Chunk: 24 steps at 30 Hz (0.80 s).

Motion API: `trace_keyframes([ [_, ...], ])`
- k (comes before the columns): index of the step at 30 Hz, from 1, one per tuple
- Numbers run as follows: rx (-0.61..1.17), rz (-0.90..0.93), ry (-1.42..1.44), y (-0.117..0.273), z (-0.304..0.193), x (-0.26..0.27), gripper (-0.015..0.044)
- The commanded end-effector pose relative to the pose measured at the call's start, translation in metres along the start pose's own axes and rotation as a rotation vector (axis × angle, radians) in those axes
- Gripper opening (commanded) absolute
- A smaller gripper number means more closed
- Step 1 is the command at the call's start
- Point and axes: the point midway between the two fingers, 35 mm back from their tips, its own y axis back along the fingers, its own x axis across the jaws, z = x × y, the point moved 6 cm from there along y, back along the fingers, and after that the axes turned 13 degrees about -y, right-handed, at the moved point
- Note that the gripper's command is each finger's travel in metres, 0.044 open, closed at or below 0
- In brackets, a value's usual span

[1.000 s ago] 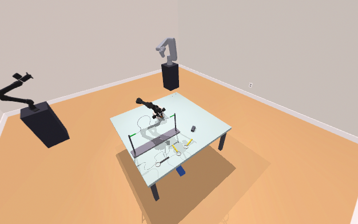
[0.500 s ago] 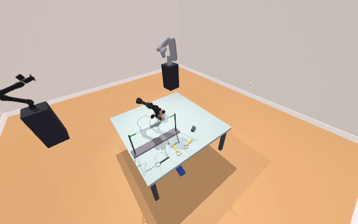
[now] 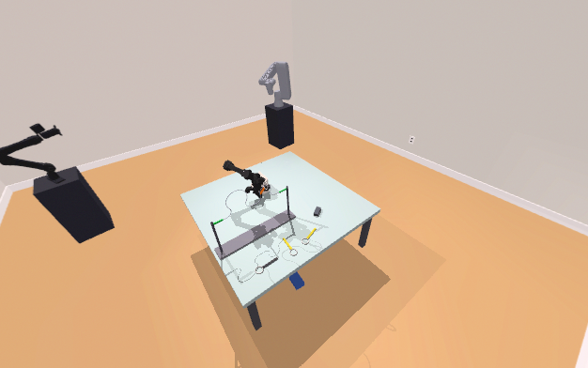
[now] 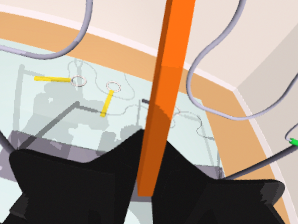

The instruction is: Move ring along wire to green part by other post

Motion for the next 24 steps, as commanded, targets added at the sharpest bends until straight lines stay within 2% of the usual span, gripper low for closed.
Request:
trace_keyframes([
  [1, -0.014, -0.040, 0.076, -0.001, -0.001, -0.003, -0.0150],
  [24, -0.127, -0.271, 0.532, -0.002, 0.006, -0.024, -0.0150],
])
